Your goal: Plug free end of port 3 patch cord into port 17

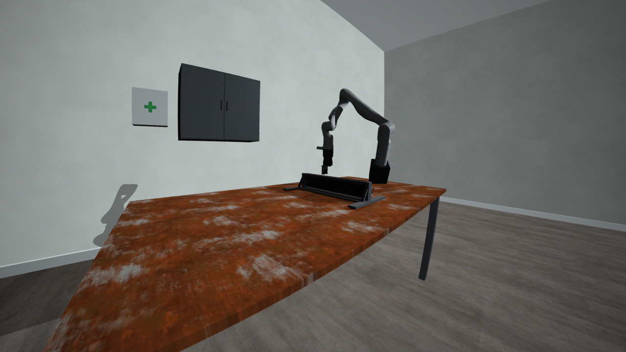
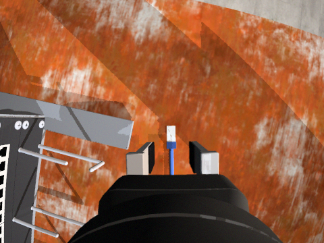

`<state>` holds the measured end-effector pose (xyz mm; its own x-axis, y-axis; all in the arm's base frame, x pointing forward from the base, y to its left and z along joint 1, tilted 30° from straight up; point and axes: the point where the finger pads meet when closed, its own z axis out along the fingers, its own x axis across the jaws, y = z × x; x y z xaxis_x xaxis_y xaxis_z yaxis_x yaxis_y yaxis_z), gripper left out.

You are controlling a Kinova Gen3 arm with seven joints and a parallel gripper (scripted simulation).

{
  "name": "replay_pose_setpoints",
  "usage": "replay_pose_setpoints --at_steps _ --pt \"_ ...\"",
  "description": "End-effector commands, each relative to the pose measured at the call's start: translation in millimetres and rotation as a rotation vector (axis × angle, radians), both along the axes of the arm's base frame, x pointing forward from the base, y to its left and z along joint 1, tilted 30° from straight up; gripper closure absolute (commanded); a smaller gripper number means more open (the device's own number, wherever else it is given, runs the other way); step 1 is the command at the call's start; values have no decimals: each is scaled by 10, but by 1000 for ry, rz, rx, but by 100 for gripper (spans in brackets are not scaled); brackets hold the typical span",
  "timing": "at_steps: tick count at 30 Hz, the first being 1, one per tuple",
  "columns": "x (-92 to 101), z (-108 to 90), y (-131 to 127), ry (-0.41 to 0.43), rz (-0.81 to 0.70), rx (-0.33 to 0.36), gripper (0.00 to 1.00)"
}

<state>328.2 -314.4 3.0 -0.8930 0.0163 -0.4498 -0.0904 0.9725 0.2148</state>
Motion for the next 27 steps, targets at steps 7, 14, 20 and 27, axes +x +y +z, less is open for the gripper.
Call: replay_pose_setpoints --at_steps 7,14,20,27 --pt "-1 4 -7 0 -1 -1 27" --pt "5 -6 -4 0 -1 -1 27" --pt "24 -45 6 0 -1 -1 27" --pt "53 -101 20 0 -1 -1 27"
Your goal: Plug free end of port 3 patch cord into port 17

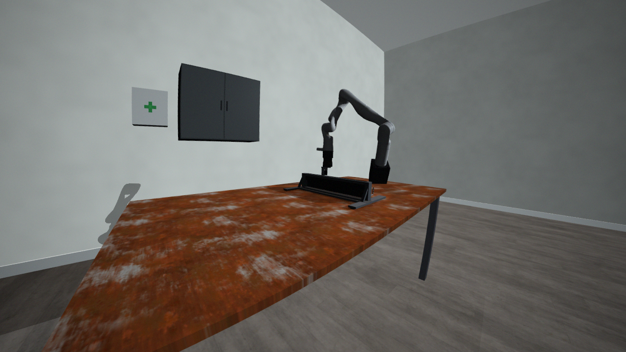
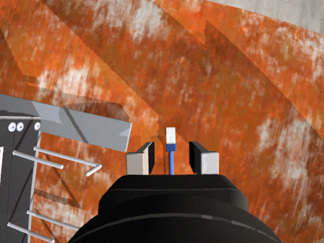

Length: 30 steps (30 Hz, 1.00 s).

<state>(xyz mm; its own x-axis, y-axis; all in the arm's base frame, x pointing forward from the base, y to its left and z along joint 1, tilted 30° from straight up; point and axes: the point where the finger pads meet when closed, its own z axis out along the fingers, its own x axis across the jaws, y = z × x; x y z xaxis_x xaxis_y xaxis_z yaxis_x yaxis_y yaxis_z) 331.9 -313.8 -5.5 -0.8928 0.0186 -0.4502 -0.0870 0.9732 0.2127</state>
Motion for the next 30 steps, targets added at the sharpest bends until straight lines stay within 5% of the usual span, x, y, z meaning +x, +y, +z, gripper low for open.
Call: replay_pose_setpoints --at_steps 1,30 --pt "23 -29 18 0 3 1 27" --pt "235 -443 126 0 3 1 27"
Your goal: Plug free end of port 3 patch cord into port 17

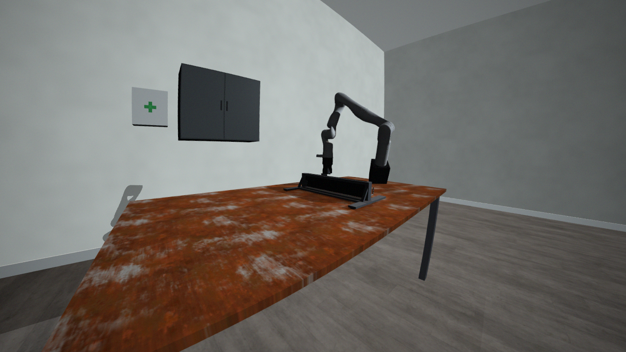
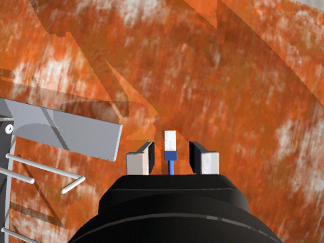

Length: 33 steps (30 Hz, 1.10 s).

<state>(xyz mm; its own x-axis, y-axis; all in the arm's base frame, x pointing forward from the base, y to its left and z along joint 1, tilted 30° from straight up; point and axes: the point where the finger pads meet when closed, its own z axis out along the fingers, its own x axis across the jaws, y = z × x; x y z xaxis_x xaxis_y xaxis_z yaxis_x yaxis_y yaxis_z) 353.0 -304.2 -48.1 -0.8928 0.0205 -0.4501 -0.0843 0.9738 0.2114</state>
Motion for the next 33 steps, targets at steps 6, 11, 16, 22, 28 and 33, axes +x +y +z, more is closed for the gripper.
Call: replay_pose_setpoints --at_steps 6,11,16,22,28,33 --pt "38 -44 36 0 6 2 27" --pt "45 -59 40 0 6 2 27" --pt "46 -60 40 0 6 2 27" --pt "46 -60 41 0 6 2 27" --pt "46 -60 41 0 6 2 27" --pt "46 -60 41 0 6 2 27"
